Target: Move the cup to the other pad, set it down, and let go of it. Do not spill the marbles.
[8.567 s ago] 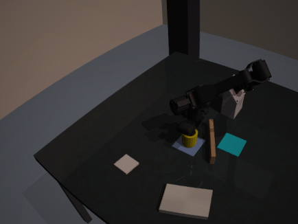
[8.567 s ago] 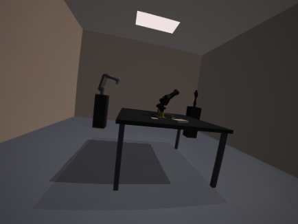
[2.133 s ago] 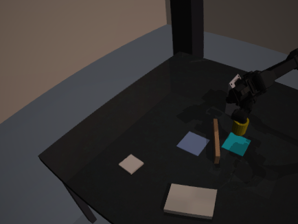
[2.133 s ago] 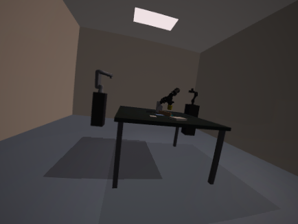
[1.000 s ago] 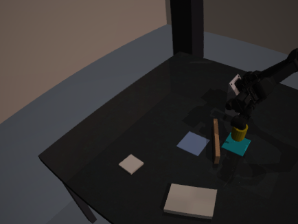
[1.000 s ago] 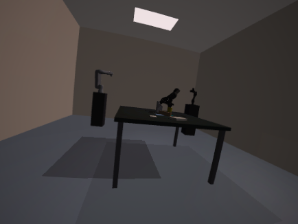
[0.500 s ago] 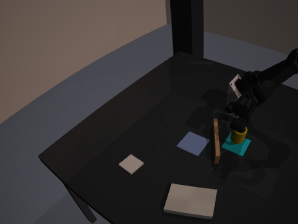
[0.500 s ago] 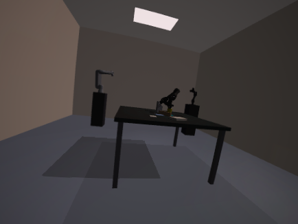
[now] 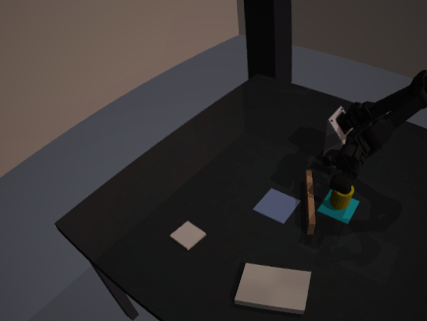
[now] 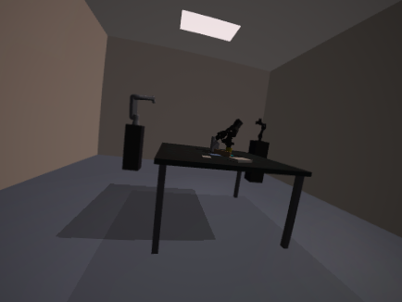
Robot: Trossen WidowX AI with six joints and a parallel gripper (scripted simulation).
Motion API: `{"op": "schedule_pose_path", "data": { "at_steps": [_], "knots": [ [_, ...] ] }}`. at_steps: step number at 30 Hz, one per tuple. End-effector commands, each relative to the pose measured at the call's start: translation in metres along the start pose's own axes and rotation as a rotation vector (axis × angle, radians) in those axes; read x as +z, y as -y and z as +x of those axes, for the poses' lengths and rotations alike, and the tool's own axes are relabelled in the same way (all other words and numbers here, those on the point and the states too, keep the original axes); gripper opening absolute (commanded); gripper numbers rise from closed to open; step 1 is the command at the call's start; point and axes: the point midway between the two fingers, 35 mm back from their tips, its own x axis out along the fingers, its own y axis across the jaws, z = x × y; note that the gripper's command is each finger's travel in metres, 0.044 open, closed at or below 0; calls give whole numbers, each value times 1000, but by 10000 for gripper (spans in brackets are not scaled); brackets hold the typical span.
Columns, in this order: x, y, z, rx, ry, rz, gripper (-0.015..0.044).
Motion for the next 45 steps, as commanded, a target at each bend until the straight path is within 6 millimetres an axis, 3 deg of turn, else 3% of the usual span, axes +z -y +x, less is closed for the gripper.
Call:
{"op": "schedule_pose_path", "data": {
  "at_steps": [1,19,25,45],
  "knots": [
    [0,3,5,-6,-3,6,0],
    [-1,1,7,0,-3,0,0],
    [-1,1,7,0,-3,0,147],
    [1,0,-7,-2,1,1,147]
  ]
}}
